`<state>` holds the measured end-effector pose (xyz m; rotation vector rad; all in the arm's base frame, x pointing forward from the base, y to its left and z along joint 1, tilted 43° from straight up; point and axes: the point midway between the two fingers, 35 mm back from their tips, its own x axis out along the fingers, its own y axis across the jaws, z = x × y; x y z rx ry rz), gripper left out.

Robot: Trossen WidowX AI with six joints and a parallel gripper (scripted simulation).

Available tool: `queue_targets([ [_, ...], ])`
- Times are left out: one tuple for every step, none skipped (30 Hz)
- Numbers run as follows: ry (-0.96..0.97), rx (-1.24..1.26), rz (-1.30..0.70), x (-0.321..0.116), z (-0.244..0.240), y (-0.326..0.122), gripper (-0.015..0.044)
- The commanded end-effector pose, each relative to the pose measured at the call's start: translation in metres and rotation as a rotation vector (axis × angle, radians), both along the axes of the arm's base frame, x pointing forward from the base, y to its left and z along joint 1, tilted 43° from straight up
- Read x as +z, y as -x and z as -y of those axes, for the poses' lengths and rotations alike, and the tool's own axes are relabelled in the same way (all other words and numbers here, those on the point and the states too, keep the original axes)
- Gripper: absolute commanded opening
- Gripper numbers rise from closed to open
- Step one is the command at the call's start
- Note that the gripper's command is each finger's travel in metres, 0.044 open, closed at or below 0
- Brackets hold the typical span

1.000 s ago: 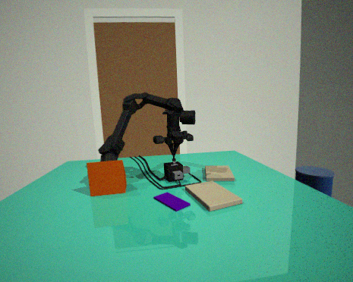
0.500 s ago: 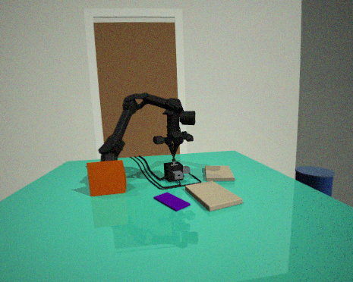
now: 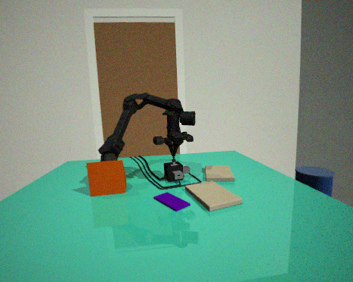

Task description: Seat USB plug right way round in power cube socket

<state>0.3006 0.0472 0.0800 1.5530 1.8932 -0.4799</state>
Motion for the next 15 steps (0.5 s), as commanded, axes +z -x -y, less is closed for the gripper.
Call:
queue_targets([
  [-0.003,-0.001,0.001,-0.0003,-0.0007,-0.0003,0.0],
  [-0.003,-0.001,0.001,-0.0003,-0.0008,-0.0003,0.0],
  [-0.003,-0.001,0.001,-0.0004,-0.0009,-0.0003,0.0],
  [-0.003,-0.001,0.001,-0.0005,-0.0009,-0.0002,0.0],
  [-0.003,-0.001,0.001,-0.0006,-0.001,-0.0002,0.0],
  [-0.003,-0.001,0.001,-0.0007,-0.0011,-0.0002,0.0],
  [-0.003,-0.001,0.001,-0.0008,-0.0012,-0.0002,0.0],
  [-0.003,-0.001,0.001,-0.0009,-0.0013,-0.0002,0.0],
  [-0.003,-0.001,0.001,-0.001,-0.0013,-0.0002,0.0],
  [-0.003,-0.001,0.001,-0.001,-0.0014,-0.0002,0.0],
  [-0.003,-0.001,0.001,-0.0011,-0.0015,-0.0002,0.0],
  [-0.003,-0.001,0.001,-0.0012,-0.0016,-0.0002,0.0],
  [-0.003,-0.001,0.001,-0.0013,-0.0017,-0.0002,0.0],
  [-0.003,-0.001,0.001,-0.0014,-0.0018,-0.0002,0.0],
  [-0.003,-0.001,0.001,-0.0015,-0.0018,-0.0001,0.0],
])
